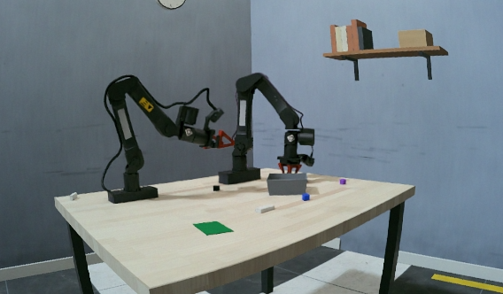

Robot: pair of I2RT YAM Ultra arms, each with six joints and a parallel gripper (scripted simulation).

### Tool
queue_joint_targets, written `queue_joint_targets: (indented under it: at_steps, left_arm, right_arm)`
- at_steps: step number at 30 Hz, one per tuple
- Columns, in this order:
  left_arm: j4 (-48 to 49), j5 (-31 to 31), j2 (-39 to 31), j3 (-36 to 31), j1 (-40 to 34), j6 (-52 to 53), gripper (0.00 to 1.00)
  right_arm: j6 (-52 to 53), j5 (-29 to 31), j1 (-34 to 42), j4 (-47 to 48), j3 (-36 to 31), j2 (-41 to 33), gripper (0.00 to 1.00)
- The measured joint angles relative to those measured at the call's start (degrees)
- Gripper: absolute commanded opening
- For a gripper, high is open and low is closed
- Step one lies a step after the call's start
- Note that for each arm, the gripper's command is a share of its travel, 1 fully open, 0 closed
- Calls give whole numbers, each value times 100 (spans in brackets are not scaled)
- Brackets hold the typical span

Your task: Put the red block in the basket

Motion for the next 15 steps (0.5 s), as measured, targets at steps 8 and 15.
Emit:
queue_joint_targets:
  at_steps: [8,15]
  left_arm:
    - [278,0,166,0,0,-4,31]
    - [367,0,164,0,0,-13,31]
  right_arm:
    - [0,0,0,0,0,0,100]
    - [0,0,0,2,0,0,100]
